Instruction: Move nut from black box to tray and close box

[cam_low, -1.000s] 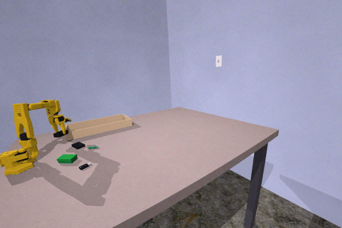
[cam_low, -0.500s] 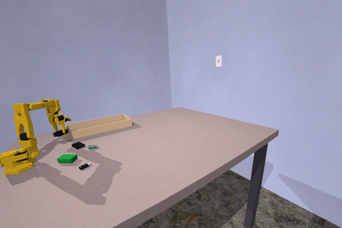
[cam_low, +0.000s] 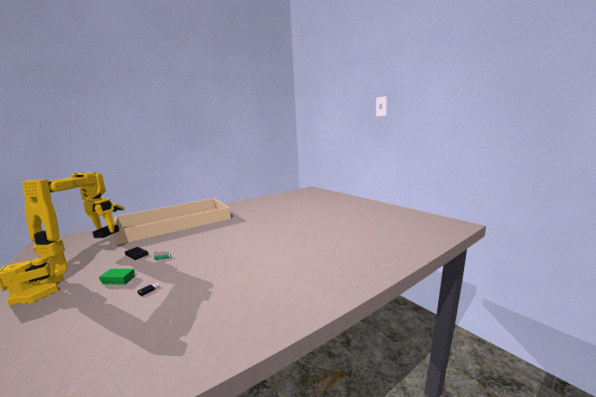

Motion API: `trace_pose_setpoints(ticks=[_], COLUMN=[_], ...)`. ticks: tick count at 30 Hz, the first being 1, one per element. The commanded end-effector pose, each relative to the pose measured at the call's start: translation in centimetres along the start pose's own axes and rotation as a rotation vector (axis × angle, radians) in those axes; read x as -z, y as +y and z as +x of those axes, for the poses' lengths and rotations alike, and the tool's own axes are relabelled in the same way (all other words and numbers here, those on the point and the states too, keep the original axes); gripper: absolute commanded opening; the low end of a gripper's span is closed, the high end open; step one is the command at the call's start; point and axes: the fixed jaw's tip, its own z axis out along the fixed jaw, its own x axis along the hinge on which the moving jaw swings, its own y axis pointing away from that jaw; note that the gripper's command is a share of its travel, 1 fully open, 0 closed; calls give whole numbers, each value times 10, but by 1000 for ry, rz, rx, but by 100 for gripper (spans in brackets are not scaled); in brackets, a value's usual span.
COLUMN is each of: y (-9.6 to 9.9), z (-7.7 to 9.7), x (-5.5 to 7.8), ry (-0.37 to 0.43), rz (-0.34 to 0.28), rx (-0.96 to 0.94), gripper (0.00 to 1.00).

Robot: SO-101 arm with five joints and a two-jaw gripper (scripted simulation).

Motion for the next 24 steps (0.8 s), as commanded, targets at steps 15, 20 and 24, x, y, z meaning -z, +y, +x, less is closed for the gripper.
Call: trace_pose_setpoints(ticks=[15, 20, 24], y=[3, 3, 3], z=[-6, -9, -12], x=[8, 8, 8], ry=[-51, -67, -86], rz=[-4, -5, -7], rx=[-1, -1, -1], gripper=[20, 20, 20])
